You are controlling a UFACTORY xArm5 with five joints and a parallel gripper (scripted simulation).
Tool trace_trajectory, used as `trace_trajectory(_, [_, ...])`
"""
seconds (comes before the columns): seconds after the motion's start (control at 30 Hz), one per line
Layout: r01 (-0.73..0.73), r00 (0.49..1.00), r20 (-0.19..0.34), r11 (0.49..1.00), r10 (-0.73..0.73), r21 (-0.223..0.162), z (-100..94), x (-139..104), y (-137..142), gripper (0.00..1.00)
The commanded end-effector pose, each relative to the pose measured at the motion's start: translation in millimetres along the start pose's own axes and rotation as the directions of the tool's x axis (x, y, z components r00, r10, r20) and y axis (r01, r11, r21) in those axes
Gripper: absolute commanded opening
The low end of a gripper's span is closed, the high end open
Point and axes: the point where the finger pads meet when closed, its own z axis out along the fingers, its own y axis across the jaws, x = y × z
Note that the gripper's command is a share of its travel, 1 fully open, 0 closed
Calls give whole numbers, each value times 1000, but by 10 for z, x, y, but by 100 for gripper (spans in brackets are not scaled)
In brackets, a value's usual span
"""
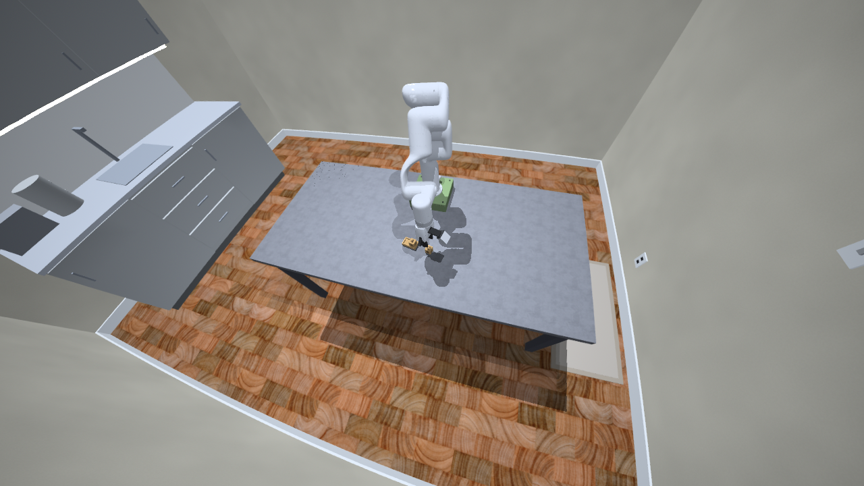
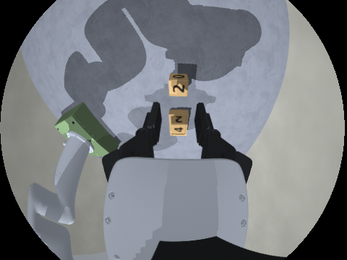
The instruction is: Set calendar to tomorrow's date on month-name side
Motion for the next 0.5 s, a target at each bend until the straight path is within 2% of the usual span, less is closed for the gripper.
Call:
trace_trajectory(0.0, [0,1000,-1,1000,0,-3,12,5,11,49])
trace_trajectory(0.47, [0,1000,-1,1000,0,-3,177,9,8,49])
